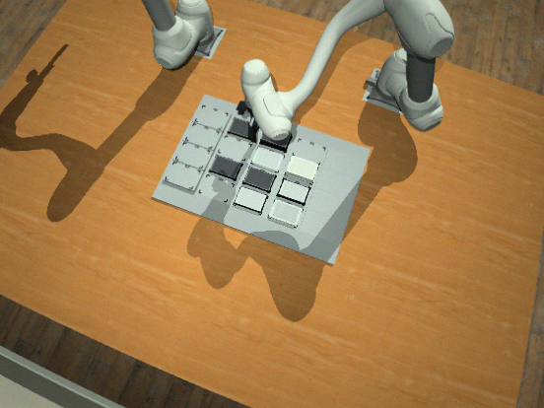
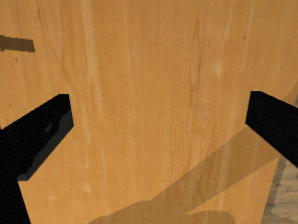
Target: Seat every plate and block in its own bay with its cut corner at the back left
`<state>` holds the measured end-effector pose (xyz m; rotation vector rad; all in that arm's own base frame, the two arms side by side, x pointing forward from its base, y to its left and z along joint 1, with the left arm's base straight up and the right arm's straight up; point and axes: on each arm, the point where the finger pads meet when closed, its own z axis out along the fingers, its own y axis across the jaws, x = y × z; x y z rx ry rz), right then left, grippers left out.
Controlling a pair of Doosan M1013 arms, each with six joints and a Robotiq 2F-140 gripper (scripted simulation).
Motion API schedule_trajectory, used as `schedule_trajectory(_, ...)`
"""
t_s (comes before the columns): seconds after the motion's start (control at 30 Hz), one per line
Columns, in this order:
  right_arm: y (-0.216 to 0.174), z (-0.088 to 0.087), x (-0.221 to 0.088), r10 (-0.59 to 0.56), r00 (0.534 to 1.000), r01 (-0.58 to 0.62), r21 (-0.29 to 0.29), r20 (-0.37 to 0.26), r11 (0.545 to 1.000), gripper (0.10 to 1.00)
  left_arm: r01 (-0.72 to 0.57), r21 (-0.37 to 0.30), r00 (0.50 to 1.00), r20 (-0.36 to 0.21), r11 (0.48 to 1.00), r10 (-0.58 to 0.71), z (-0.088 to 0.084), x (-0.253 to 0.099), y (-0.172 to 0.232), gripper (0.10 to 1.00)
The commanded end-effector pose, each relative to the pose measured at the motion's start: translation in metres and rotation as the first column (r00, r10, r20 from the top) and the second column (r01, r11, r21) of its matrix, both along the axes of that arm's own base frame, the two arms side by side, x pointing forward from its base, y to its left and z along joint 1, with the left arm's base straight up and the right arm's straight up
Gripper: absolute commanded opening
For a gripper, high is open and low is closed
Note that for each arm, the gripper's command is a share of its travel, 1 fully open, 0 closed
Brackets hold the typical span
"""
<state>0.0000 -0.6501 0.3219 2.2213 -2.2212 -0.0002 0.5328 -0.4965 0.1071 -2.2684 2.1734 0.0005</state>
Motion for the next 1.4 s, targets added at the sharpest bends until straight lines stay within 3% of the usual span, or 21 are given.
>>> schedule_trajectory(0.0, 0.000, 0.001, 0.000, 0.000, 1.000, 0.000, -0.001, 0.000, 1.000, 1.000, 0.000, -0.001, 1.000, 0.002, 1.000, 0.000, 0.001, 0.004, 0.010, 0.698)
schedule_trajectory(1.37, 0.000, 0.001, 0.000, 0.000, 1.000, 0.000, -0.001, 0.000, 1.000, 1.000, 0.000, -0.001, 1.000, 0.002, 1.000, 0.000, 0.001, 0.043, 0.149, 0.698)
